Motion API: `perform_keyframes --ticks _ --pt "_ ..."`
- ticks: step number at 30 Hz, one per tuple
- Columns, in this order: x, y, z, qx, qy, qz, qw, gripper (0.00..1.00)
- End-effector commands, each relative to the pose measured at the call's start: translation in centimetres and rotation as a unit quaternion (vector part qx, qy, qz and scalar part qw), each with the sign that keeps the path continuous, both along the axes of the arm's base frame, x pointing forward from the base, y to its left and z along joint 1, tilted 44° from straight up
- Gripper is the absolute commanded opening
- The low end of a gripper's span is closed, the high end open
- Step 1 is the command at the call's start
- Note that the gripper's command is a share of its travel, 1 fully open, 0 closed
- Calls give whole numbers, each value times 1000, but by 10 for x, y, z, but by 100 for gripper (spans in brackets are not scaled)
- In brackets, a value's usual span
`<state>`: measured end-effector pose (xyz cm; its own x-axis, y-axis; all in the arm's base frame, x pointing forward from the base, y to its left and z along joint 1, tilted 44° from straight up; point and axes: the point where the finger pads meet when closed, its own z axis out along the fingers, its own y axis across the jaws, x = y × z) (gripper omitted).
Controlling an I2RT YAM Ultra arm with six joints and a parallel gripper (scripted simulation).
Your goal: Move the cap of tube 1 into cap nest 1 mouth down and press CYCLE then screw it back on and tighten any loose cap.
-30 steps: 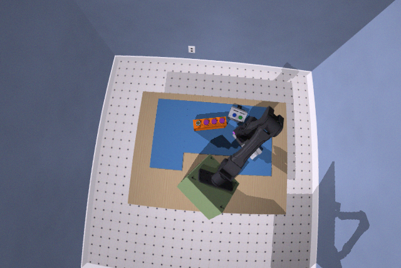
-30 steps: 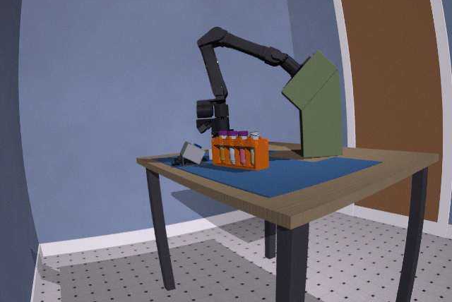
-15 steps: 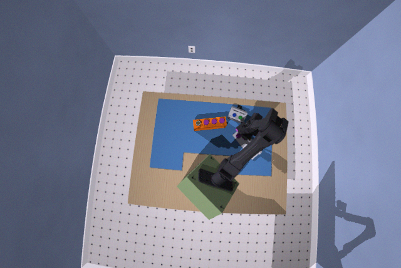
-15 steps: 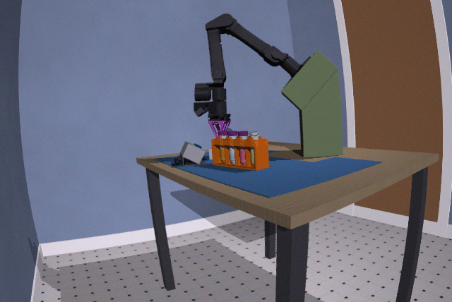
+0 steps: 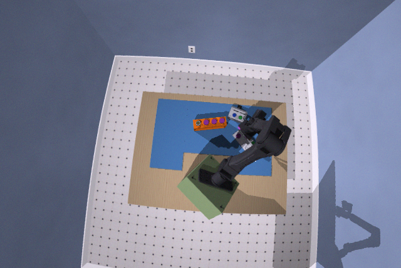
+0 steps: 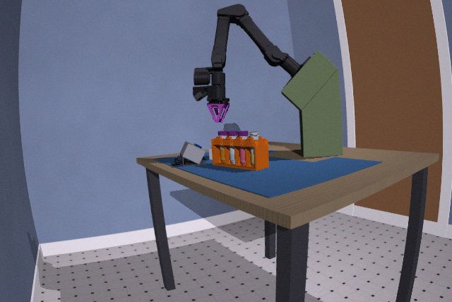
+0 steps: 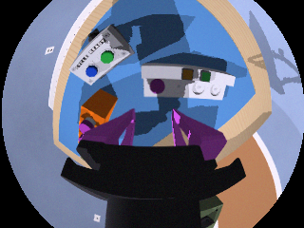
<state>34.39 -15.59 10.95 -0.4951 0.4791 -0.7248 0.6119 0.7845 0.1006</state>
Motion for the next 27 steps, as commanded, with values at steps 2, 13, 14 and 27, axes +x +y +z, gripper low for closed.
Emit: perform_keyframes --ticks 2,13,14,27 --pt "-12 4 -2 6 19 -5 1000 47" --pt "12 13 0 -69 68 82 992 0" --pt "19 16 1 -94 84 111 986 0" --pt "98 45 7 -155 123 183 963 0"
